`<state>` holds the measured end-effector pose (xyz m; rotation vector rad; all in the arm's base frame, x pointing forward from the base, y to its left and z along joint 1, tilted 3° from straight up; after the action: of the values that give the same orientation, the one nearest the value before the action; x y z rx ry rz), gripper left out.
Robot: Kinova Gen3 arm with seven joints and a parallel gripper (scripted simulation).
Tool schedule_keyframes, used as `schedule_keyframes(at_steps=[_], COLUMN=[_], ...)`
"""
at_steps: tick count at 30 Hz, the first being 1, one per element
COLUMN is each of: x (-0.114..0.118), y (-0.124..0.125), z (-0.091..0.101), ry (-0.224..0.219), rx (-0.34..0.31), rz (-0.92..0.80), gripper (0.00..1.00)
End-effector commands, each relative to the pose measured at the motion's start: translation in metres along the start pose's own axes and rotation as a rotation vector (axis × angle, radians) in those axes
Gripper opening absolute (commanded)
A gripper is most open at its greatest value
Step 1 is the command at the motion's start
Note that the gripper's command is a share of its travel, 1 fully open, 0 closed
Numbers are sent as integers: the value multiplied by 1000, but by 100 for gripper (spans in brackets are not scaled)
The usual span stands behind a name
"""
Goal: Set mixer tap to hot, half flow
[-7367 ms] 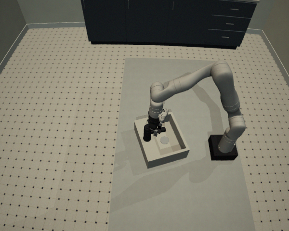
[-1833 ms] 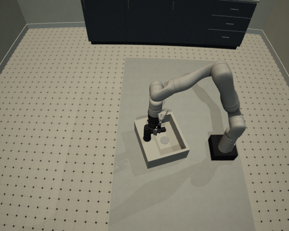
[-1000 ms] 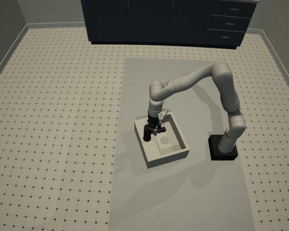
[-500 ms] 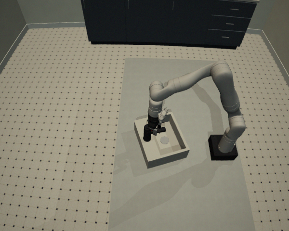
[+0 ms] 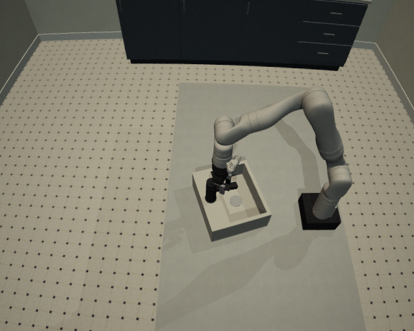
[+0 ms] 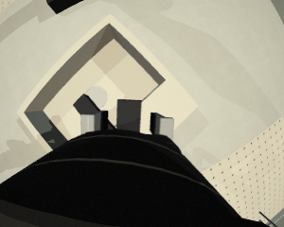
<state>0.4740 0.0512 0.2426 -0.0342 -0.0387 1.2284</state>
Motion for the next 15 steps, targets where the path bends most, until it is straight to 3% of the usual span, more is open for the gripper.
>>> schedule_keyframes(at_steps=[1,15], x=[-2,-3], y=[-2,-1], z=[3,10], ry=[1,3], rx=[-7,-4], rz=[5,5], gripper=[100,100])
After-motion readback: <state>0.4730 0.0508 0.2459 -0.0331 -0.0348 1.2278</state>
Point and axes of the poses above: the point where the finger pads meet when closed, its own z axis back along the fingers, its own x axis across the jaws, y = z × x, the point moved 2 cm from there along z, back along the fingers, and after that the axes turned 1 degree about z, right-handed, at the moved point
